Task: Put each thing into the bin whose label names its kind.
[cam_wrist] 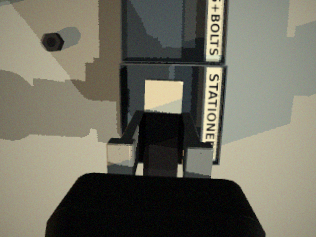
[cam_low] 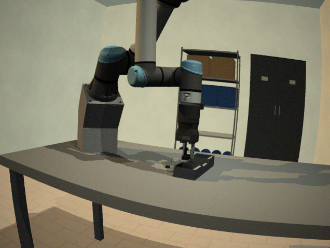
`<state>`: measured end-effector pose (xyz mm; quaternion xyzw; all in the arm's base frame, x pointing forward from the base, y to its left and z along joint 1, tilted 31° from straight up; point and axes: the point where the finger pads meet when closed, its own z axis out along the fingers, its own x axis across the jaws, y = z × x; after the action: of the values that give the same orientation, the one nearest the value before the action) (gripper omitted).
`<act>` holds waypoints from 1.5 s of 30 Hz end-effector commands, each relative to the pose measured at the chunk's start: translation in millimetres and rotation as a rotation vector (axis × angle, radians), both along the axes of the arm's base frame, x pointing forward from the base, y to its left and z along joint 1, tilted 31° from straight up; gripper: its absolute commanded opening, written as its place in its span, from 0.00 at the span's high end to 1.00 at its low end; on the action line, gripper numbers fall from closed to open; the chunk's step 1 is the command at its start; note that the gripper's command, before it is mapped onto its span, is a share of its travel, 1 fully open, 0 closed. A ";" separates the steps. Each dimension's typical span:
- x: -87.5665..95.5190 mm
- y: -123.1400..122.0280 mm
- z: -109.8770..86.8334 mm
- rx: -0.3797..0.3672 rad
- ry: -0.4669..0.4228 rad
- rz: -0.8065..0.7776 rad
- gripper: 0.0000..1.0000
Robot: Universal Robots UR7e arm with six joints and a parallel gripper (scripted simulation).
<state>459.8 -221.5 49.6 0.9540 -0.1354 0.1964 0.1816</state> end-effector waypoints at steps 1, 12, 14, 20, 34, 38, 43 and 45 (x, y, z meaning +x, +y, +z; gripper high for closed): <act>-0.2 0.1 0.2 -0.006 0.010 0.021 0.55; -0.5 0.0 0.1 -0.006 0.010 0.021 0.55; 0.7 -1.6 -3.3 -0.006 0.010 0.021 0.55; 4.6 -6.4 -13.6 -0.005 0.010 0.021 0.55; 12.4 -15.9 -34.2 -0.006 0.010 0.021 0.55; 15.0 -19.1 -41.1 -0.006 0.010 0.021 0.55; 16.2 -20.5 -43.9 -0.006 0.010 0.021 0.55; 16.2 -20.5 -43.9 -0.006 0.010 0.021 0.55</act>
<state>474.9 -241.1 6.3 0.9562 -0.1241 0.1927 0.1822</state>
